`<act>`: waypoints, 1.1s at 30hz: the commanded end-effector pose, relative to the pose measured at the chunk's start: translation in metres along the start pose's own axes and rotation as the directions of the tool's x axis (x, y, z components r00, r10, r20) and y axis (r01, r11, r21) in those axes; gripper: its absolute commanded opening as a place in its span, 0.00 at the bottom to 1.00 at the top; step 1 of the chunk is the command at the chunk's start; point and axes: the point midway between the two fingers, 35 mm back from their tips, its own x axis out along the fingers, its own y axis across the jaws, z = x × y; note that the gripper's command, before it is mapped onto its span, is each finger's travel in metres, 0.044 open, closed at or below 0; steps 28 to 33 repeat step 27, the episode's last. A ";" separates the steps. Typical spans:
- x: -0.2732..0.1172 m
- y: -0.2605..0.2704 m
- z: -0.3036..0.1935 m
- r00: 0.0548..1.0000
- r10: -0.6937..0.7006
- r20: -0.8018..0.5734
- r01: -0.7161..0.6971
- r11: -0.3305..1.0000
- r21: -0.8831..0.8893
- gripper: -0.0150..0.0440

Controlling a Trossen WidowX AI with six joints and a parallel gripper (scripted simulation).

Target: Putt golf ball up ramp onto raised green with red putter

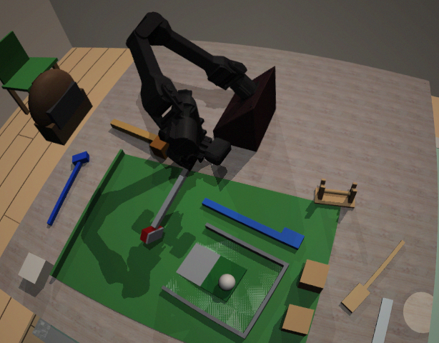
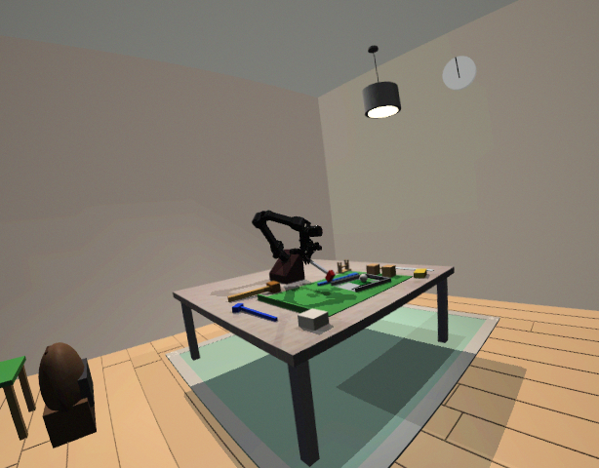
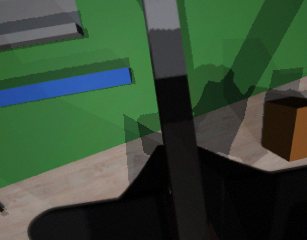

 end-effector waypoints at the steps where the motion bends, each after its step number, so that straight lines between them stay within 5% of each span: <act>1: 0.001 0.001 0.000 1.000 0.000 0.000 0.000 1.000 -0.005 0.25; 33: 0.001 0.001 0.000 1.000 0.000 0.000 0.000 1.000 -0.005 0.25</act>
